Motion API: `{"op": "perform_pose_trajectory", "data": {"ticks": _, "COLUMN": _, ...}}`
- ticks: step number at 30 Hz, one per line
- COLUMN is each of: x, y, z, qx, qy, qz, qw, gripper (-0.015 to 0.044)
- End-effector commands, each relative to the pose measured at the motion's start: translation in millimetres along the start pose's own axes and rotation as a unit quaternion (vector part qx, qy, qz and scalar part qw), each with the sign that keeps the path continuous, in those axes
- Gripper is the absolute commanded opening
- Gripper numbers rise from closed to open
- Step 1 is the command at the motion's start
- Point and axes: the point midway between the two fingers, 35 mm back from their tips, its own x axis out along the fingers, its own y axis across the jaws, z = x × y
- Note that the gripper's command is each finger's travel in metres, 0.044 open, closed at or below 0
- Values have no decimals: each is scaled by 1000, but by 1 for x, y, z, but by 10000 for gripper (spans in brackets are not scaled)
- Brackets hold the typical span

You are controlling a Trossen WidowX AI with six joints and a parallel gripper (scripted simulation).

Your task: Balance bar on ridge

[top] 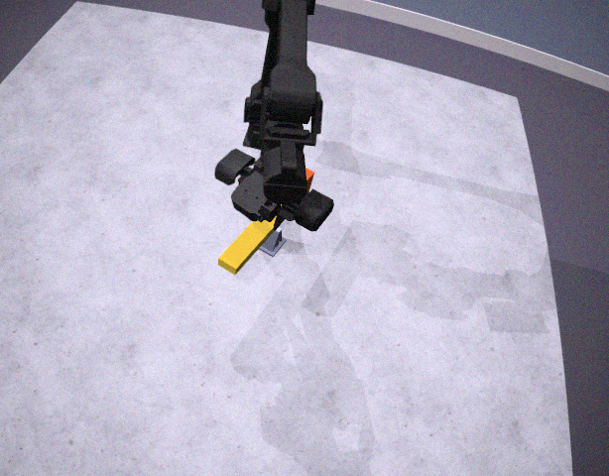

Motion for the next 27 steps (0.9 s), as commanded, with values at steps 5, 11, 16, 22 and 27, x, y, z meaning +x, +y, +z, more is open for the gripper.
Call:
{"op": "perform_pose_trajectory", "data": {"ticks": 5, "x": 14, "y": 0, "z": -2, "qx": 0, "qy": 2, "qz": -1, "qw": 1000, "gripper": 0}}
{"op": "perform_pose_trajectory", "data": {"ticks": 11, "x": 23, "y": -1, "z": -2, "qx": -1, "qy": 2, "qz": -1, "qw": 1000, "gripper": 0}}
{"op": "perform_pose_trajectory", "data": {"ticks": 16, "x": 23, "y": -1, "z": -2, "qx": -1, "qy": 2, "qz": -1, "qw": 1000, "gripper": 0}}
{"op": "perform_pose_trajectory", "data": {"ticks": 22, "x": 22, "y": -1, "z": -2, "qx": -1, "qy": 2, "qz": -1, "qw": 1000, "gripper": 0}}
{"op": "perform_pose_trajectory", "data": {"ticks": 27, "x": 22, "y": -1, "z": -2, "qx": -1, "qy": 2, "qz": -1, "qw": 1000, "gripper": 0}}
